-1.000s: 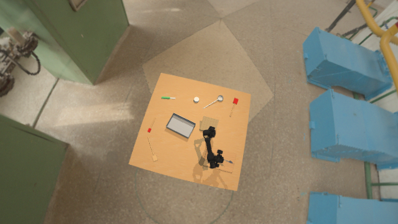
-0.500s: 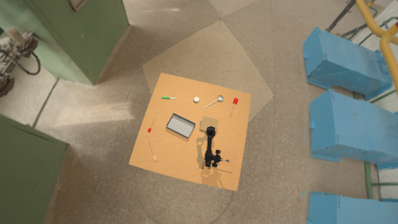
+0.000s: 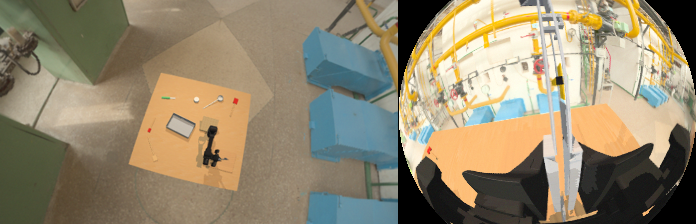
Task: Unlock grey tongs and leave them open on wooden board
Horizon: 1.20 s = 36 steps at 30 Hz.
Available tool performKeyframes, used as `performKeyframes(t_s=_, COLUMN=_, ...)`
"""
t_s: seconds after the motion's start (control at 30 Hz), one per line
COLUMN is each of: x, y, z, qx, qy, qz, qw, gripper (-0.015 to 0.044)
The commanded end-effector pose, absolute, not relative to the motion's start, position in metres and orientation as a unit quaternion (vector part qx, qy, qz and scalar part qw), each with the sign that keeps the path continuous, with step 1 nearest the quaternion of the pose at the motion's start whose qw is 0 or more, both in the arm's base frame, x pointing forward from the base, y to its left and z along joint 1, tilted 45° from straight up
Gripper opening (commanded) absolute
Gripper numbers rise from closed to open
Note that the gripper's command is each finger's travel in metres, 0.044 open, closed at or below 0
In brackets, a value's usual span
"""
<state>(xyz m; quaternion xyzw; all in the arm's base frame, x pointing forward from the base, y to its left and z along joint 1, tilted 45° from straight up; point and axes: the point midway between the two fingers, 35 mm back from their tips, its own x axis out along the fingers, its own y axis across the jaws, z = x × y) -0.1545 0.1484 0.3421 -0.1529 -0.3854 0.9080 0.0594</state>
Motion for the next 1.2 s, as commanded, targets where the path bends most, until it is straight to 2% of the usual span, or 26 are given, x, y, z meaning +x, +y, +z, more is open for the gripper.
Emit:
performKeyframes(t_s=0.0, x=-0.1548, y=0.1457, z=0.3443, qx=-0.147, qy=-0.393, qz=0.906, qw=0.057, gripper=-0.0150)
performKeyframes(t_s=0.93, x=-0.1548, y=0.1457, z=0.3443, qx=-0.147, qy=-0.393, qz=0.906, qw=0.057, gripper=-0.0150)
performKeyframes(t_s=1.17, x=-0.1600, y=0.1494, z=0.3386, qx=-0.184, qy=-0.360, qz=0.913, qw=0.056, gripper=-0.0150)
